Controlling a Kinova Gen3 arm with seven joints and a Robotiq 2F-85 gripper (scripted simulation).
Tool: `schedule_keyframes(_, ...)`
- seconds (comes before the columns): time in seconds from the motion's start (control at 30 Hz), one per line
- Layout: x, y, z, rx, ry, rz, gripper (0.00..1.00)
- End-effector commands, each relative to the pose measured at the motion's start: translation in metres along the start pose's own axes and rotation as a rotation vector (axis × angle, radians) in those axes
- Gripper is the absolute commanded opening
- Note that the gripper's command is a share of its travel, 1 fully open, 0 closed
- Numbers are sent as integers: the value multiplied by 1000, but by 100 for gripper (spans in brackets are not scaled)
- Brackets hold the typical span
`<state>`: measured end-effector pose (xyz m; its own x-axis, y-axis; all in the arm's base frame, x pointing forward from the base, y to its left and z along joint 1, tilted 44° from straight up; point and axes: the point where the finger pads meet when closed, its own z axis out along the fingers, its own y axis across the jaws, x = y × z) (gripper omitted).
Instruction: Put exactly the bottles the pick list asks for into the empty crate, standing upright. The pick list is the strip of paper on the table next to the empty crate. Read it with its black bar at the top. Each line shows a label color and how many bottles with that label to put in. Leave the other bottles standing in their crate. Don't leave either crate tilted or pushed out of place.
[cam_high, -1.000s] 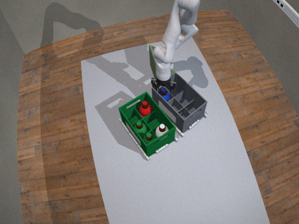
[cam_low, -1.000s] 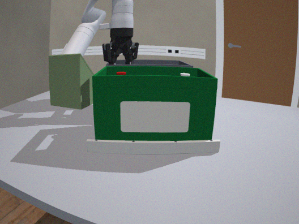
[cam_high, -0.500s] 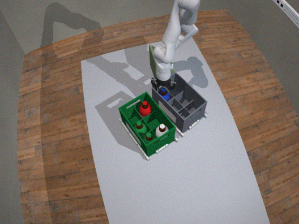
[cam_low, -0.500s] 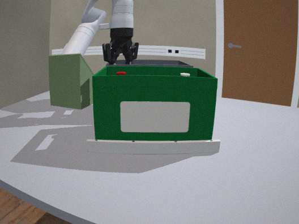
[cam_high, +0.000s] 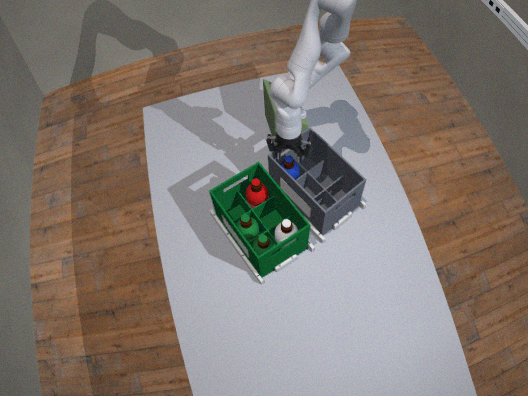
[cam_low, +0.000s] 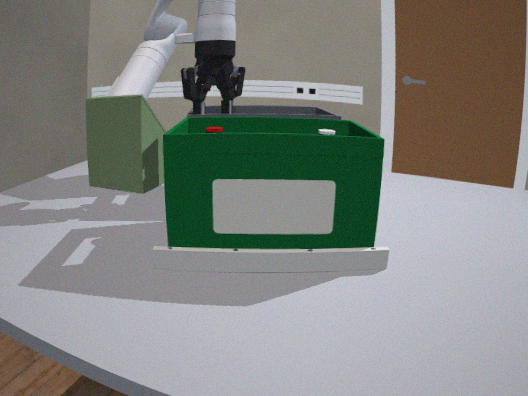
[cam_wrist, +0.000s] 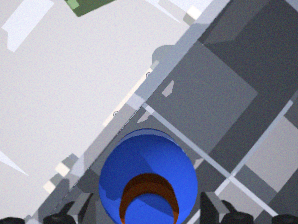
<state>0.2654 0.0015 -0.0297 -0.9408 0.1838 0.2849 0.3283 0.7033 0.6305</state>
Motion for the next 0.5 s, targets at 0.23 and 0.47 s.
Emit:
schedule_keyframes(0.23,0,0,-23,0,-1,0,67)
schedule_keyframes(0.47,0,0,-42,0,-1,0,67)
